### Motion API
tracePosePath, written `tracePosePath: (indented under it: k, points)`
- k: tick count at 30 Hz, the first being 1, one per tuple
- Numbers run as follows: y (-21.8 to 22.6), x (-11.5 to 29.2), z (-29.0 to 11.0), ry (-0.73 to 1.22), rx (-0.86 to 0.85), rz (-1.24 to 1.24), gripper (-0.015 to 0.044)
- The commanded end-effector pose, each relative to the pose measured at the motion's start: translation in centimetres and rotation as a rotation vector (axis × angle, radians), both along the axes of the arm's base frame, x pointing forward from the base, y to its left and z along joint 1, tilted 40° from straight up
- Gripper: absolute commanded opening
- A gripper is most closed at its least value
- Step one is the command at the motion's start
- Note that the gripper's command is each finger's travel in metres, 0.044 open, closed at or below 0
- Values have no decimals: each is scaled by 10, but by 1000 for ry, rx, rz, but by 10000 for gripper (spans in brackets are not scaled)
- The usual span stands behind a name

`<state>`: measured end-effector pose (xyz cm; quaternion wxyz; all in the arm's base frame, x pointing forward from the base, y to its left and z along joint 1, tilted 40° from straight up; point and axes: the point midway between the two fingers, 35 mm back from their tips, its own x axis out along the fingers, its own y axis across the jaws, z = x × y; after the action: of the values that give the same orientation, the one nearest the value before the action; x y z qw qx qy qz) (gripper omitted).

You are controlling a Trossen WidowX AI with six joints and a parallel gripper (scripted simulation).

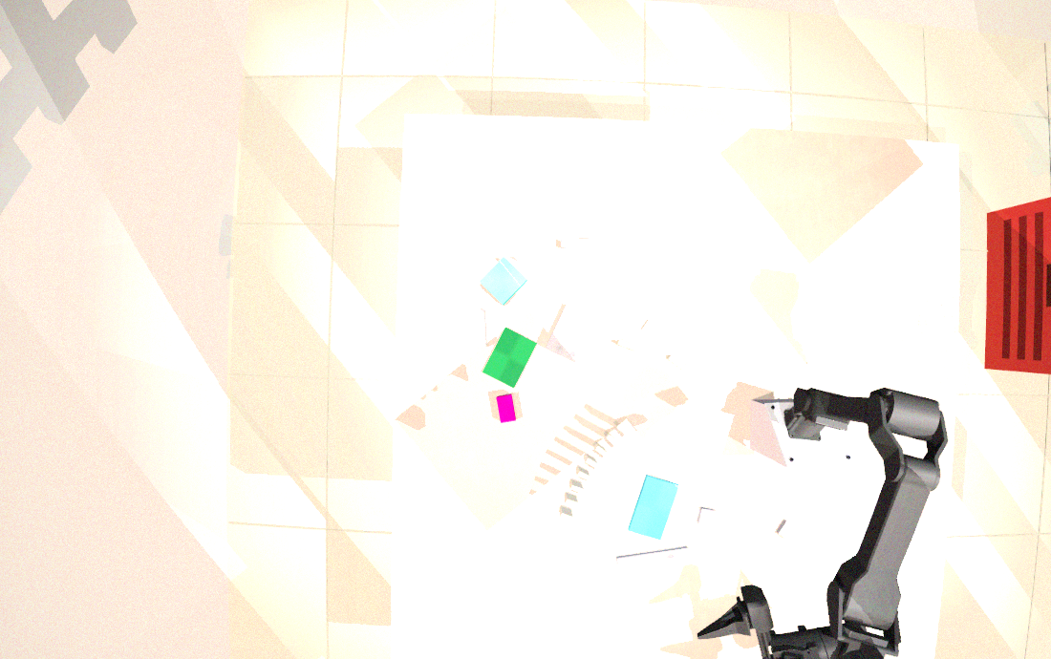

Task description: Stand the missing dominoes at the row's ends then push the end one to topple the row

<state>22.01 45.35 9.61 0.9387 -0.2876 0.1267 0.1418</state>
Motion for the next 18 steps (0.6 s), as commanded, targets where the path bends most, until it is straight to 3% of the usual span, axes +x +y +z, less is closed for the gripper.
tracePosePath:
  k: [1, 10, 18]
  points:
    - [-50, 53, 2, 13, -345, -6, 440]
    - [-169, 133, 13, 161, -980, 38, 440]
    - [-287, 164, 21, 418, -1451, 201, 440]
